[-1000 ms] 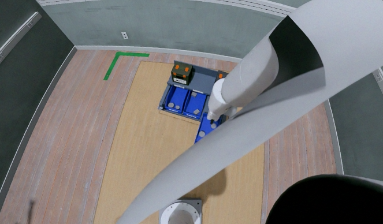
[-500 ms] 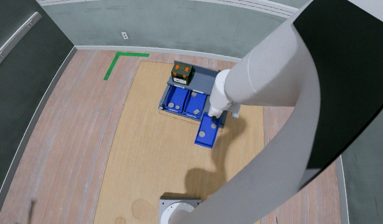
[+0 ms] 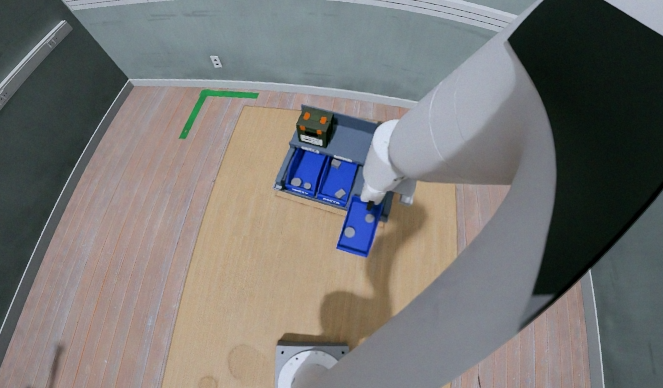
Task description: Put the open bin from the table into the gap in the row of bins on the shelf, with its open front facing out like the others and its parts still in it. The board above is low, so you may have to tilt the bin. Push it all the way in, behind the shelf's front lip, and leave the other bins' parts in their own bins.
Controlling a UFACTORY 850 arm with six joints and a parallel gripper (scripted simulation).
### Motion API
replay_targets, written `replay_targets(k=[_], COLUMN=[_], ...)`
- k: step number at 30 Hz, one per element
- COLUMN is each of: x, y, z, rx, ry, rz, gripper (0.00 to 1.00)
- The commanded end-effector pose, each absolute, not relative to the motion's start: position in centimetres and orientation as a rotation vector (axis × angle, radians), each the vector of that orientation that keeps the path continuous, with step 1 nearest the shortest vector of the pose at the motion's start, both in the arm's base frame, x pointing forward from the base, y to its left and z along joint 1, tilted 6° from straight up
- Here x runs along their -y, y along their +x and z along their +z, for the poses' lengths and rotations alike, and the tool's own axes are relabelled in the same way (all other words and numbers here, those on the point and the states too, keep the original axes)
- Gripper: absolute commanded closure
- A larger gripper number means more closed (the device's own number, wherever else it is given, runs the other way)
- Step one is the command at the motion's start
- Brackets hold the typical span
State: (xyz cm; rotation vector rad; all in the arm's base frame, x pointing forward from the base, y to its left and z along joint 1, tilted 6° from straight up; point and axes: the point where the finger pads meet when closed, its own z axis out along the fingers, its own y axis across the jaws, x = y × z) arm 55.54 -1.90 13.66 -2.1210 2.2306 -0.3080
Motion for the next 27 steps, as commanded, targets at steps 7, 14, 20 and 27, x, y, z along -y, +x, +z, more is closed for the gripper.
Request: replay_targets(k=[7, 14, 20, 27], x=[2.1, 2.2, 2.2, 2.5], y=[51.8, 50.8, 50.8, 46.1], z=[12.7, 12.4, 12.4, 11.0], rx=[-2.302, -2.320, -2.320, -2.320], ry=[-2.176, -2.190, -2.190, -2.190], rz=[-0.180, -0.147, -0.147, -0.147], gripper=[0.66, 0.66, 0.66, 0.66])
